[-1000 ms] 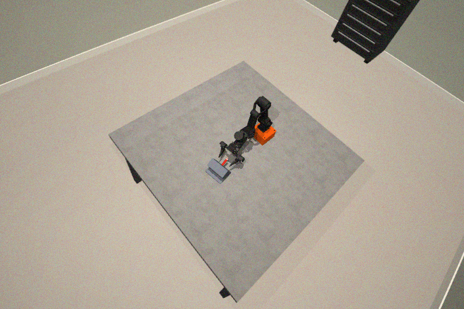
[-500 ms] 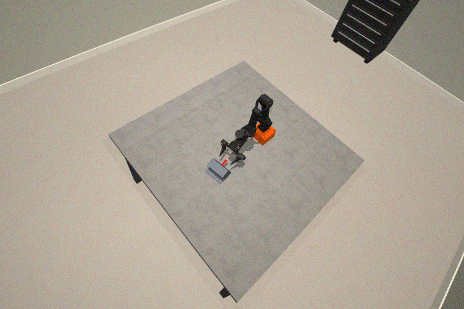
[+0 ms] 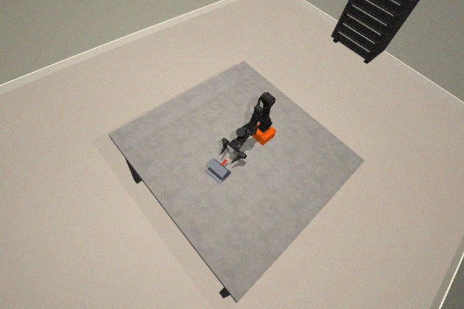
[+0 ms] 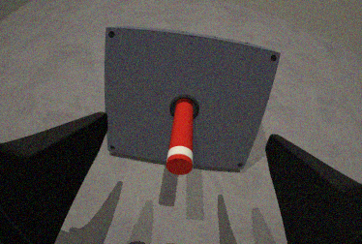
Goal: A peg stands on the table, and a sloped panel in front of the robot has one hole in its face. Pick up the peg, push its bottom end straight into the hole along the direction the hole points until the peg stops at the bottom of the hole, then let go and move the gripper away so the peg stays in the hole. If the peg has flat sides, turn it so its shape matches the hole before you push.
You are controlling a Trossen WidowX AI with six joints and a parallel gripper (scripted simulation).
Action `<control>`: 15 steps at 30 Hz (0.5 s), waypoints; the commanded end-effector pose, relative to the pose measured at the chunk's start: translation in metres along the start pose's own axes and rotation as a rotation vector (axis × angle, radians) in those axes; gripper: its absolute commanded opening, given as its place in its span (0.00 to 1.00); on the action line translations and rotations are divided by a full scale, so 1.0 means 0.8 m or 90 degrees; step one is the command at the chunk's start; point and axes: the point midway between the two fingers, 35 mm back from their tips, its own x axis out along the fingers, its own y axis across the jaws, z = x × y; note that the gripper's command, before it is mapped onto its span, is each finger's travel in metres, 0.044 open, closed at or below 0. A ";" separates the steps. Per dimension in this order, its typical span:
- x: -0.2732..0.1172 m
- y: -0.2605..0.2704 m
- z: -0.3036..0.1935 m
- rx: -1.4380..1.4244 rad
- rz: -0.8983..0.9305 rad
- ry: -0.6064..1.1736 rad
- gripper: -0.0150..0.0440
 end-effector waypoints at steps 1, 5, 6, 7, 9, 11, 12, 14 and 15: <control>-0.005 0.001 0.001 -0.003 0.002 -0.001 1.00; -0.009 0.000 0.002 -0.003 0.002 -0.001 1.00; -0.010 0.000 0.002 -0.003 0.002 -0.001 1.00; -0.011 0.000 0.002 -0.003 0.002 -0.001 1.00; -0.012 0.000 0.002 -0.003 0.002 -0.001 1.00; -0.014 0.000 0.003 -0.003 0.002 -0.001 1.00; -0.015 0.000 0.003 -0.003 0.002 -0.001 1.00; -0.017 0.000 0.003 -0.003 0.002 -0.001 1.00; -0.018 0.000 0.003 -0.003 0.002 -0.001 1.00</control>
